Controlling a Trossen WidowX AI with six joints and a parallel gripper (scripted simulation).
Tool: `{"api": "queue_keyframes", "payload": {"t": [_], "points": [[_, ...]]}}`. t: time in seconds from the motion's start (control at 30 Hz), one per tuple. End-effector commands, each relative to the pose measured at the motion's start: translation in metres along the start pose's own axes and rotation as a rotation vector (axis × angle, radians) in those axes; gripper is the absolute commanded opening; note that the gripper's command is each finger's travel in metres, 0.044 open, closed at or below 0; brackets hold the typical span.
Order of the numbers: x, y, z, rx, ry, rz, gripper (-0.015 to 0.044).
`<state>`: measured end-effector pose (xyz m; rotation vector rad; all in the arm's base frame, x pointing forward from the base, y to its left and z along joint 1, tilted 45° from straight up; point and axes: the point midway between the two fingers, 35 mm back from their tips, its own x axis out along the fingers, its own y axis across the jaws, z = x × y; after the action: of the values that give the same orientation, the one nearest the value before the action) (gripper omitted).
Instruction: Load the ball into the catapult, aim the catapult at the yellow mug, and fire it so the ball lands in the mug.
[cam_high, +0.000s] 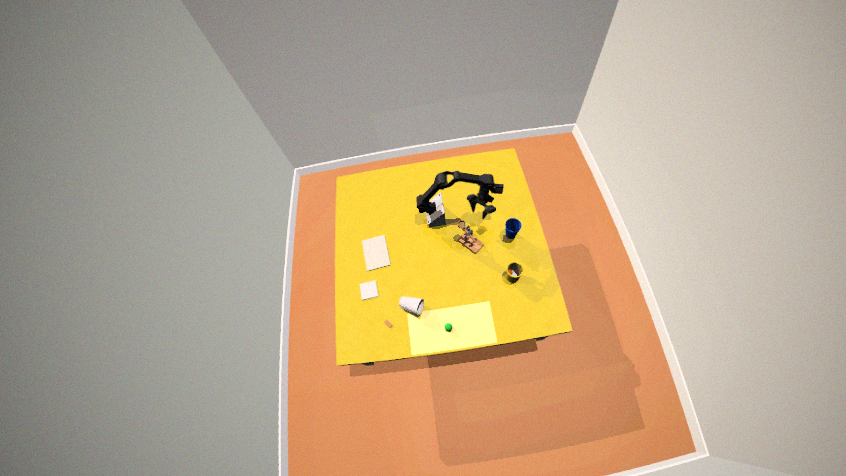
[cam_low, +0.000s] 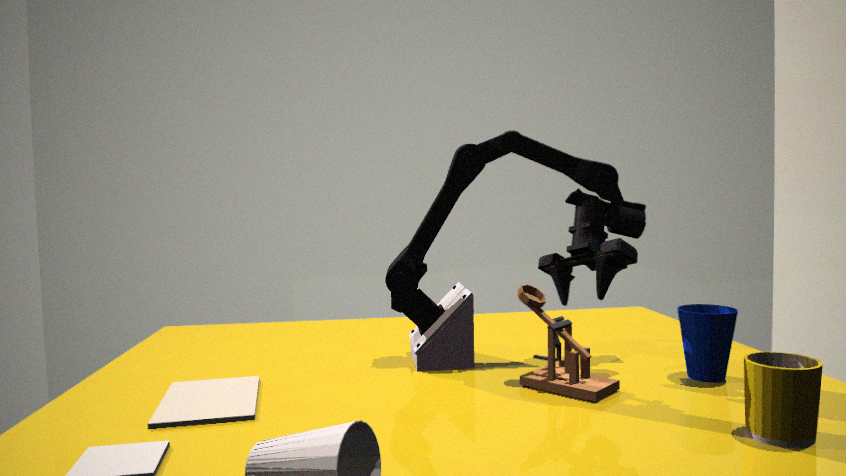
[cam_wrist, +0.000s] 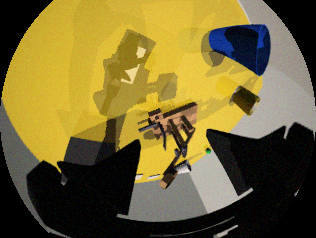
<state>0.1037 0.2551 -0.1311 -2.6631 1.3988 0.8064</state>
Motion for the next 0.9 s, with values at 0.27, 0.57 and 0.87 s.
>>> {"api": "queue_keyframes", "payload": {"t": [0.27, 0.57, 0.87], "points": [[-0.007, -0.063, -0.001, 0.320, -0.232, -0.031, 0.0440], [-0.008, -0.108, -0.015, 0.534, -0.390, -0.032, 0.0440], [-0.009, -0.151, -0.038, 0.763, -0.526, -0.055, 0.0440]]}}
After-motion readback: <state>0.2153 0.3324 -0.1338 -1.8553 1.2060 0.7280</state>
